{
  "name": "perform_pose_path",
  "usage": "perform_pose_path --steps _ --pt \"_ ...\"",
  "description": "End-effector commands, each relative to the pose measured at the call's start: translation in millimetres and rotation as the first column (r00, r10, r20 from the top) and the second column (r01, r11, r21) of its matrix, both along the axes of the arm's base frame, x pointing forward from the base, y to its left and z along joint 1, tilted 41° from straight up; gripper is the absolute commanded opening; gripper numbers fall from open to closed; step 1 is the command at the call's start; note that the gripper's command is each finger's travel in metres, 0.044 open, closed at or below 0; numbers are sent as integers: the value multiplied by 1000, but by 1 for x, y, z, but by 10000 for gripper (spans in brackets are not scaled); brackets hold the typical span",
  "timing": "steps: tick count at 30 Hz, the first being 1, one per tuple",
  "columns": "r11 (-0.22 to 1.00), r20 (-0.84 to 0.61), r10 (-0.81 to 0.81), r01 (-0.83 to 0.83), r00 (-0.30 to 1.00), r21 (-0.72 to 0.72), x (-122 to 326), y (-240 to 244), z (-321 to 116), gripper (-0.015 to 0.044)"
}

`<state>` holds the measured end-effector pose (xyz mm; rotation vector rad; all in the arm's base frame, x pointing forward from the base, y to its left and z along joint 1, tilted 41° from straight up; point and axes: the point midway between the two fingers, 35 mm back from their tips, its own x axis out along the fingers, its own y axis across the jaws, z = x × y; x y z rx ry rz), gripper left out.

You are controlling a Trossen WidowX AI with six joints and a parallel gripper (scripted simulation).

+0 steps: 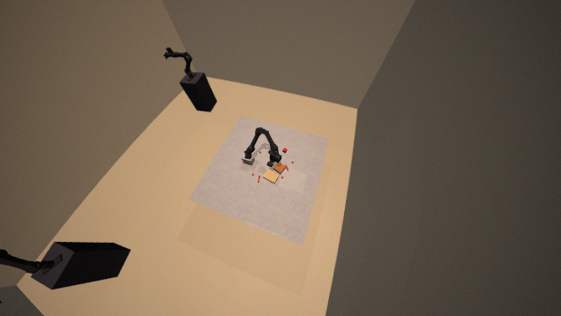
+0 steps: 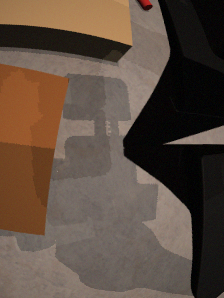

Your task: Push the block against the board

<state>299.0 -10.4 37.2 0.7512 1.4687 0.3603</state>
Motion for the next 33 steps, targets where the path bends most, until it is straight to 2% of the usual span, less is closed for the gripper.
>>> perform_pose_path --steps 1,8,16,33 --pt "996 76 86 -85 993 -13 8 2 4 0" --pt "964 223 267 -259 937 -67 24 7 11 0" --pt "887 370 460 -434 807 -156 41 14 20 0" --pt "619 561 752 -665 346 -419 75 35 40 0"
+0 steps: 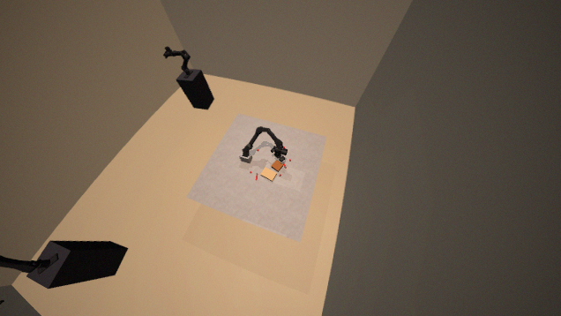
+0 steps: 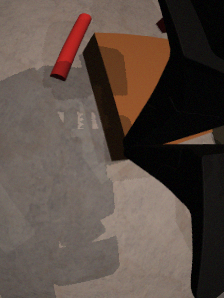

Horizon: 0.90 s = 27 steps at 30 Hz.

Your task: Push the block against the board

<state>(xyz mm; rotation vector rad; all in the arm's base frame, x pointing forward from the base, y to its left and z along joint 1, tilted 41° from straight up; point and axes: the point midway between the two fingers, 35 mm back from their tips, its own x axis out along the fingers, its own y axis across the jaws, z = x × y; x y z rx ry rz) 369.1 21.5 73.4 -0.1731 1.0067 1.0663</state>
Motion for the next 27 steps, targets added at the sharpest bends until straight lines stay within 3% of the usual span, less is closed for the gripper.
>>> perform_pose_path --steps 1,6,11,27 --pt "996 77 86 -85 993 -11 7 4 5 0" --pt "994 97 110 -109 989 -16 9 7 4 0" --pt "988 135 153 -151 979 -25 17 42 -34 0" --pt "988 134 153 -151 979 -27 13 34 -41 0"
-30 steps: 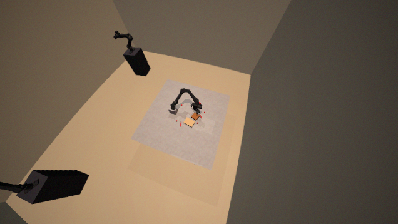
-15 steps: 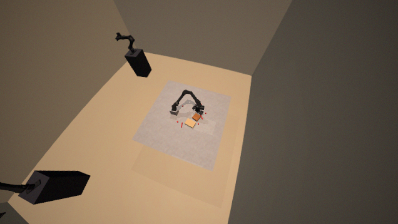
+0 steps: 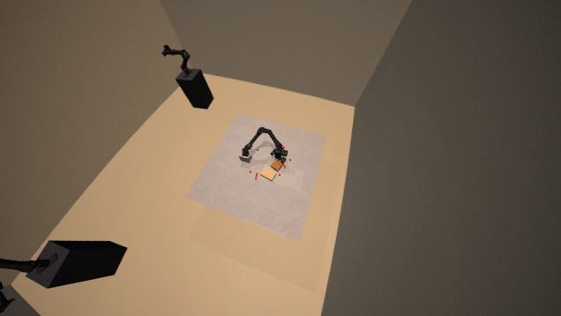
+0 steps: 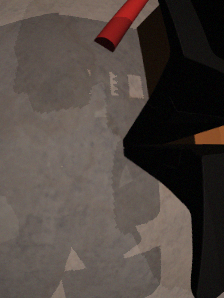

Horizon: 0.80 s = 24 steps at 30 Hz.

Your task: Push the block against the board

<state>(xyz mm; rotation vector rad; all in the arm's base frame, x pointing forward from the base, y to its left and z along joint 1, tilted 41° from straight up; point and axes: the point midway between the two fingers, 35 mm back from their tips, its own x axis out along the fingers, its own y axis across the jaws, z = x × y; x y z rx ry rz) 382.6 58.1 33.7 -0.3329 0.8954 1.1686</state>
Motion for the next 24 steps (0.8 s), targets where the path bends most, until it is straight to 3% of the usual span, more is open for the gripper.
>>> perform_pose_path --steps 1,24 --pt "1000 5 2 -2 1000 1 -1 -3 -2 0" --pt "1000 5 2 -2 1000 -2 -9 -19 -18 0"
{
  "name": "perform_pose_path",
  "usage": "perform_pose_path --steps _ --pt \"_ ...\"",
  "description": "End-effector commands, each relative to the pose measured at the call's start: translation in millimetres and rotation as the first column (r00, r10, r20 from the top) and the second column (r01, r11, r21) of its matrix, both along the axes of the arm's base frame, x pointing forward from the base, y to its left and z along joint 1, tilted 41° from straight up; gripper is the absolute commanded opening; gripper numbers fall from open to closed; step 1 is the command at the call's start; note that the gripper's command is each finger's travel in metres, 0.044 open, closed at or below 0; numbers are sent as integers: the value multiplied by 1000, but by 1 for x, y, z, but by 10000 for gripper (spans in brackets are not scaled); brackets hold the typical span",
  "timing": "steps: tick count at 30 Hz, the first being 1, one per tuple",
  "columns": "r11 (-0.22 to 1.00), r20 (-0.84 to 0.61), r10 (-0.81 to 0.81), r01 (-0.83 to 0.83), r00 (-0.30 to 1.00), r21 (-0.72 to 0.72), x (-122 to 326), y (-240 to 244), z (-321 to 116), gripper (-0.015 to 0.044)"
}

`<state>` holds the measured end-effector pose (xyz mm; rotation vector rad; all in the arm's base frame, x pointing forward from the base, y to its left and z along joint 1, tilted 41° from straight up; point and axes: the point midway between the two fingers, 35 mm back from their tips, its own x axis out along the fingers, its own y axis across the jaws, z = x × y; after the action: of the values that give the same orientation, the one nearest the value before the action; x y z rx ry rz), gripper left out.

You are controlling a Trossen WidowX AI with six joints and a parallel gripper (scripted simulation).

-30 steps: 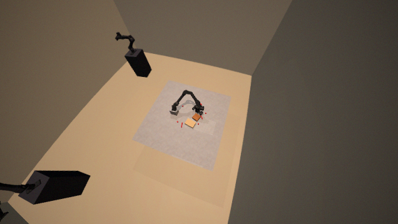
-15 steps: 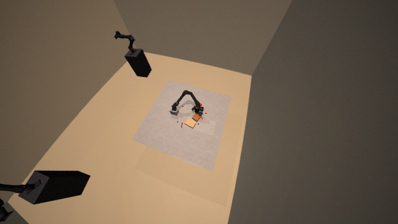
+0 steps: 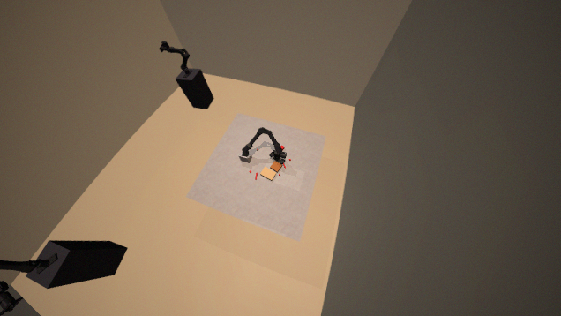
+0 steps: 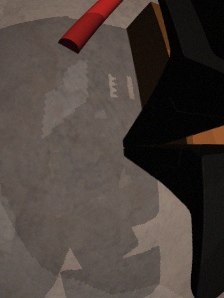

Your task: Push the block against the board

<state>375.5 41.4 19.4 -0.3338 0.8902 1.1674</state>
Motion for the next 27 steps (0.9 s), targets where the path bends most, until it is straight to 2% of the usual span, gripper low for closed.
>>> perform_pose_path --steps 1,27 --pt "1000 0 3 -3 1000 -4 -2 -3 -4 0" --pt "1000 -1 3 -3 1000 -6 -7 -16 -16 0"
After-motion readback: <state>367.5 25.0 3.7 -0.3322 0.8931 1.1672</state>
